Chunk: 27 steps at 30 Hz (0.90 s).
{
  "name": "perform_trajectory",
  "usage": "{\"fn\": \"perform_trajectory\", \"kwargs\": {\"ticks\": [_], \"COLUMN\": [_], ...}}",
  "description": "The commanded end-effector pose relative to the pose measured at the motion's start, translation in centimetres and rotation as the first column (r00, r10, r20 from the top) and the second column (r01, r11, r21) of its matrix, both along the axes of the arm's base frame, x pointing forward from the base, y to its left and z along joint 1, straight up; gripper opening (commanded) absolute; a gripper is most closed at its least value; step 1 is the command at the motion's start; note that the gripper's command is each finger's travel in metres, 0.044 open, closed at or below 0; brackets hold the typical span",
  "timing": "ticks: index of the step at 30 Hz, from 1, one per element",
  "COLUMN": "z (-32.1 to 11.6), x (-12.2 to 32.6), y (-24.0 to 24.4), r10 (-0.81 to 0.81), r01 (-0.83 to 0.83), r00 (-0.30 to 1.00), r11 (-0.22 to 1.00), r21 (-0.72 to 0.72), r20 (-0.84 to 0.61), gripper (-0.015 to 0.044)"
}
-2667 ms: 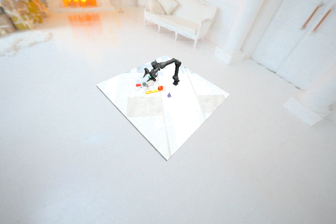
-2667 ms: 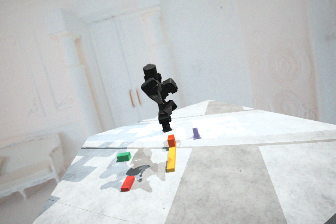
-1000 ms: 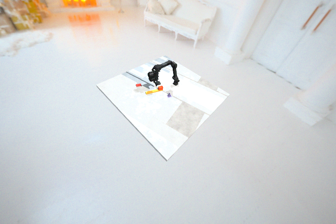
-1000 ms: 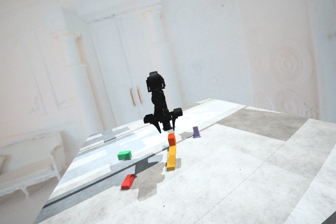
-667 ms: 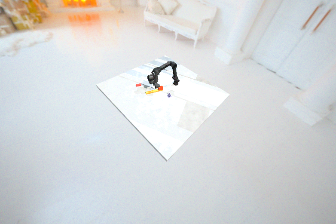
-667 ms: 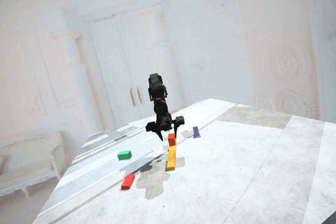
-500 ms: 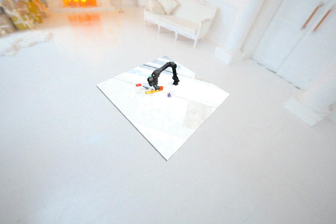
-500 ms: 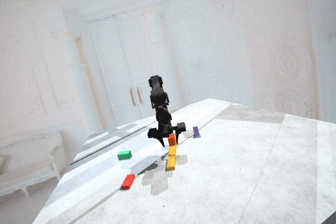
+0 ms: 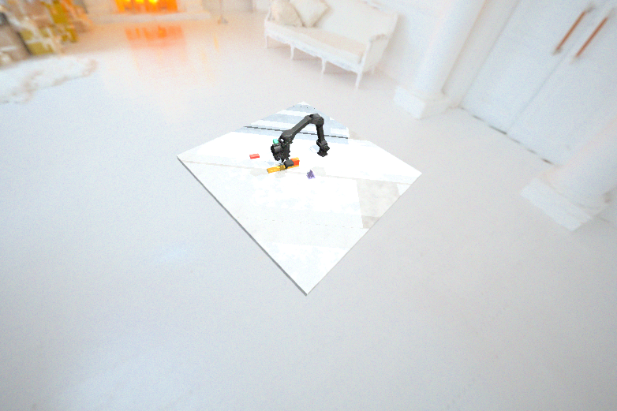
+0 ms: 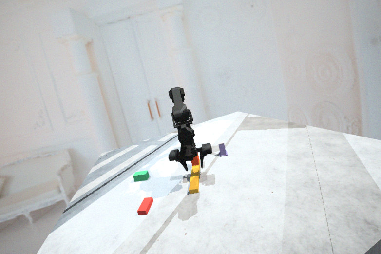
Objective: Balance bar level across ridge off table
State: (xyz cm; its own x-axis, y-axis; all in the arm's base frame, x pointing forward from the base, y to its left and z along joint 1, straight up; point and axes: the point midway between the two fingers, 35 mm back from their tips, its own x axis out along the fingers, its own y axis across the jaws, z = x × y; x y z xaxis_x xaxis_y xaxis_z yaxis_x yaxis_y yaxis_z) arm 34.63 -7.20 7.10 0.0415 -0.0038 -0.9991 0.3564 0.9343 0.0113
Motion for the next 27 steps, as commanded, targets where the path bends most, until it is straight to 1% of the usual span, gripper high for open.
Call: {"fn": "perform_trajectory", "kwargs": {"ticks": [1,8,23,27], "z": [-0.9,-1.9,-2.0,-1.9], "x": [-0.1,-0.1,-0.1,-0.1], "y": [0.0,0.0,0.0,0.0], "r10": [-0.003,-0.003,-0.003,0.0], "r01": [0.003,0.003,0.003,0.0], "r00": [1.0,1.0,1.0,1.0], "r11": [1.0,1.0,1.0,1.0], "r21": [-0.003,-0.003,-0.003,0.001], "r20": [-0.006,-0.006,-0.006,-0.007], "gripper": [0.0315,0.0315,0.0315,0.021]}}
